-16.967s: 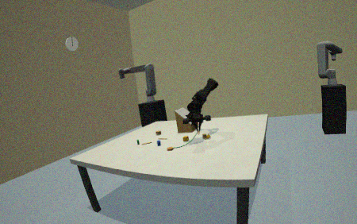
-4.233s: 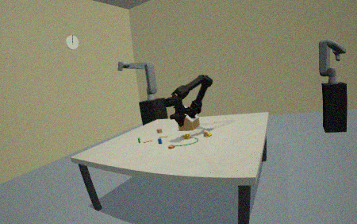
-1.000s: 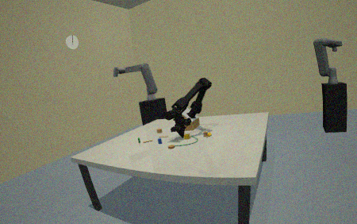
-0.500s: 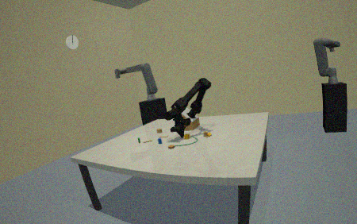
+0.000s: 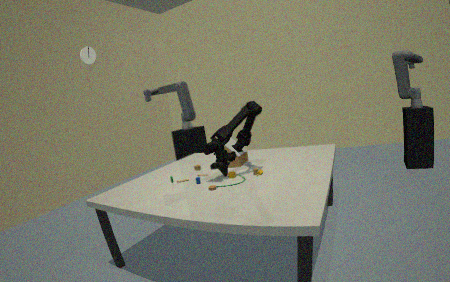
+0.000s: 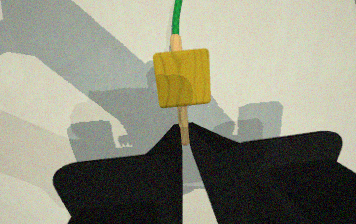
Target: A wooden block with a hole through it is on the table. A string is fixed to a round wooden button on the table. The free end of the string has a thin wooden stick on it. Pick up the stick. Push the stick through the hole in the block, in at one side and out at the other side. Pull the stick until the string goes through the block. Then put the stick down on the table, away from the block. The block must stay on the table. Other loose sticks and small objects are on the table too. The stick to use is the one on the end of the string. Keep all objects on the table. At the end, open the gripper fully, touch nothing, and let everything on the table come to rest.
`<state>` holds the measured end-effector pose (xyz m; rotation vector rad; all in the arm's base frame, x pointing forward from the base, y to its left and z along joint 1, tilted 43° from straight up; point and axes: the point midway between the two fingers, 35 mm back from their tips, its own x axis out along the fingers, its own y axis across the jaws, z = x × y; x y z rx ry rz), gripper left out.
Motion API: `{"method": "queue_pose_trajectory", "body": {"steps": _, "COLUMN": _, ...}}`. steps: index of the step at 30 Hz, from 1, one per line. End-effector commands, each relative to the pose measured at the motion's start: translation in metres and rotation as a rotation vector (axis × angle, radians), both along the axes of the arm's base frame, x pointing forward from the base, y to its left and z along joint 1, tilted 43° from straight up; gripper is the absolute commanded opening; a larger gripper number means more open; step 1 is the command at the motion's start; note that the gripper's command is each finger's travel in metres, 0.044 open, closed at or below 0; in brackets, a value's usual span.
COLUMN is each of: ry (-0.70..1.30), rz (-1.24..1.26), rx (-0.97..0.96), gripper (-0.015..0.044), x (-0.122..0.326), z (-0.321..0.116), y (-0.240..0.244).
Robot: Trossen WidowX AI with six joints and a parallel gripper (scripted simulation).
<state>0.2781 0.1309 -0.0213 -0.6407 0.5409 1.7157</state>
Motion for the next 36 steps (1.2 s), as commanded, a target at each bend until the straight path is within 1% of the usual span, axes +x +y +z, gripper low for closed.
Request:
{"method": "queue_pose_trajectory", "body": {"steps": 1, "ry": -0.002, "rz": 0.0, "rx": -0.003, "gripper": 0.0, "x": 0.004, "z": -0.003, "y": -0.005}}
{"method": "queue_pose_trajectory", "body": {"steps": 36, "ry": 0.018, "rz": 0.003, "rx": -0.011, "gripper": 0.0, "x": 0.013, "z": -0.031, "y": -0.033}}
